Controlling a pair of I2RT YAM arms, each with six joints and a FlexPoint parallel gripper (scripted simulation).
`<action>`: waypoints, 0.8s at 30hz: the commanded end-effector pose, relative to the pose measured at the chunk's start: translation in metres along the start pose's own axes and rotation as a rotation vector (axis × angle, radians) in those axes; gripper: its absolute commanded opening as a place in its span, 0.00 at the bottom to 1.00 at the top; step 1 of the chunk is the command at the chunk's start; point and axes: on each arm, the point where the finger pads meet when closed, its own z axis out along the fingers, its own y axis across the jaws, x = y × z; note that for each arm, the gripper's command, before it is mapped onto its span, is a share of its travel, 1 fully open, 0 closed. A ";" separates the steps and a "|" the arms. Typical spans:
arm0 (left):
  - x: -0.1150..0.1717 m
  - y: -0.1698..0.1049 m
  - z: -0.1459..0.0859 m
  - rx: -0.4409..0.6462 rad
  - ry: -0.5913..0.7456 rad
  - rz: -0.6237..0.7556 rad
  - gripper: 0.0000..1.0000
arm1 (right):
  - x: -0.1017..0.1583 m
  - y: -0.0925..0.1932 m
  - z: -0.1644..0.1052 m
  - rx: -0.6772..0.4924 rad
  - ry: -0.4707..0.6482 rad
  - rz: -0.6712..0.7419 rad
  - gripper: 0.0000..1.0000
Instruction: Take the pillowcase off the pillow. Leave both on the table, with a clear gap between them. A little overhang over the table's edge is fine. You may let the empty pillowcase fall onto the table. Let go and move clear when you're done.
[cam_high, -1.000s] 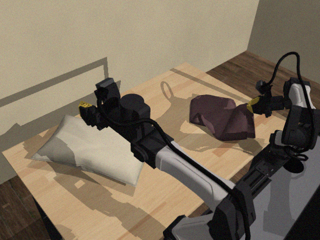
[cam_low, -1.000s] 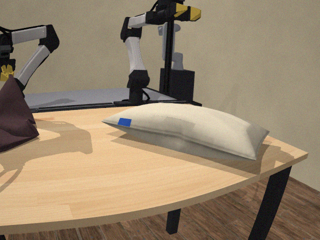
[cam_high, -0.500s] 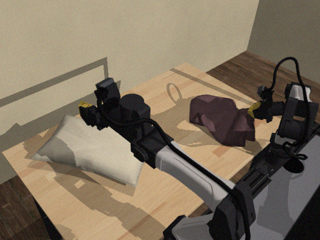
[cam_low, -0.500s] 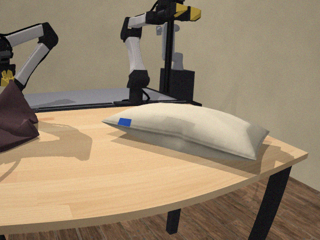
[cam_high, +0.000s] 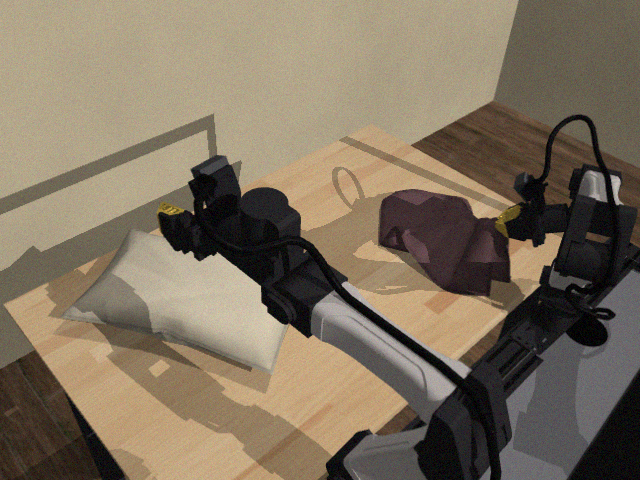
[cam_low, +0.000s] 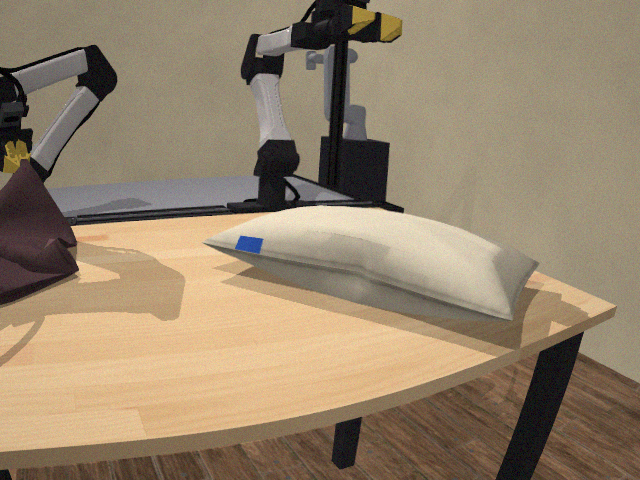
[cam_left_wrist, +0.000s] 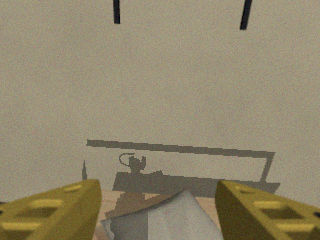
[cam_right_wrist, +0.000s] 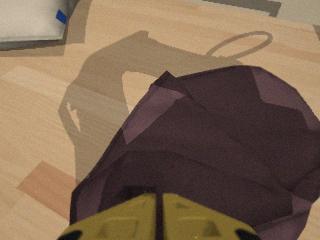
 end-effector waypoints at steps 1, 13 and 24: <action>-0.029 -0.008 0.000 0.031 -0.091 0.011 0.60 | 0.002 -0.002 -0.001 0.012 0.011 -0.019 0.00; -0.029 -0.008 0.000 0.031 -0.091 0.011 0.60 | 0.010 -0.016 0.011 0.025 0.047 0.011 0.00; -0.029 -0.008 0.000 0.031 -0.091 0.011 0.60 | -0.002 -0.026 0.027 0.029 0.032 0.010 0.00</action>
